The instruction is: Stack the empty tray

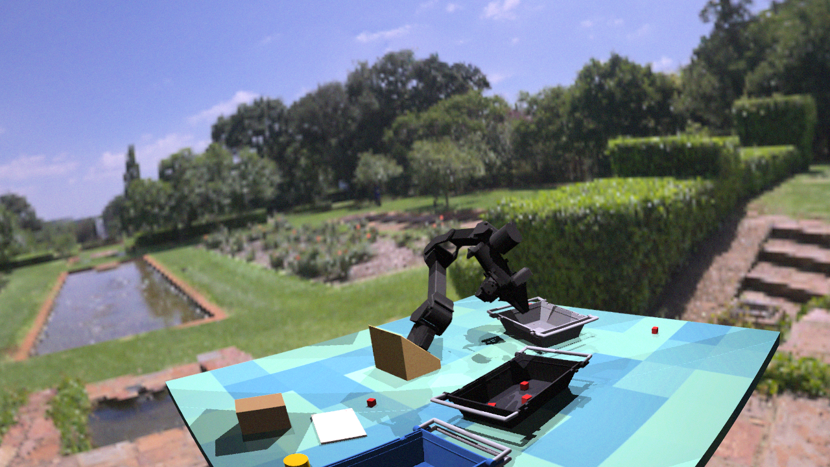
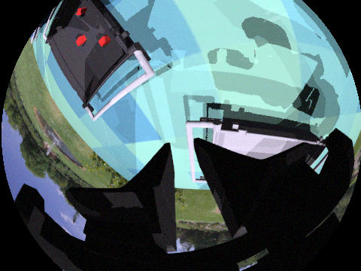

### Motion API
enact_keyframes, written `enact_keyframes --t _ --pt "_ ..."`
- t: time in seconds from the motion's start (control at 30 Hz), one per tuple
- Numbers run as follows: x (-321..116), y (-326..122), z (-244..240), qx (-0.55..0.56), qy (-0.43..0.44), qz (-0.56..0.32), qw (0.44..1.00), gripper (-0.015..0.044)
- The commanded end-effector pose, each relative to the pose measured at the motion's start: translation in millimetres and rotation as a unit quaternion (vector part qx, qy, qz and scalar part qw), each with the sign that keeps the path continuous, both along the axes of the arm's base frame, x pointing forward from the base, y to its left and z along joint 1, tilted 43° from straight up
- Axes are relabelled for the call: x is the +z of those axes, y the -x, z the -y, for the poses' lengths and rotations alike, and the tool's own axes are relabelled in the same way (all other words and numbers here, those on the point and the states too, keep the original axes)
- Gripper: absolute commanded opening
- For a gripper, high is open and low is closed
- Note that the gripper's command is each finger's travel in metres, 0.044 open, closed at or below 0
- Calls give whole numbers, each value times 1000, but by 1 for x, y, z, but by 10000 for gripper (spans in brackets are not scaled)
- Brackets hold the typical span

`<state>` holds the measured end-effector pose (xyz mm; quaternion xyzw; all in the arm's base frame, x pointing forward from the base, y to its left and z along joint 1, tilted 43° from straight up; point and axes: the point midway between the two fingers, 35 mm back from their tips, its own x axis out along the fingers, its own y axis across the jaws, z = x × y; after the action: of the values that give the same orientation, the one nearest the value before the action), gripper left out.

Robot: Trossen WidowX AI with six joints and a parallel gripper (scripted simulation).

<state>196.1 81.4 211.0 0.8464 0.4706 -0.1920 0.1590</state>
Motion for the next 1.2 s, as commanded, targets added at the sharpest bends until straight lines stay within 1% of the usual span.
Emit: enact_keyframes --t 0.0,0.2,0.43,0.67,0.93,1.0,1.17 --pt "8 -59 4 242 191 184 933 87" --pt "5 -81 4 333 236 256 876 87" --pt "-5 -107 3 437 270 337 789 87" --pt "-19 -129 1 528 285 419 682 87" --pt "-39 -152 -2 612 279 508 538 87" --pt "-41 -153 -2 616 278 513 529 87" --pt "-41 -153 -2 616 278 513 529 87"
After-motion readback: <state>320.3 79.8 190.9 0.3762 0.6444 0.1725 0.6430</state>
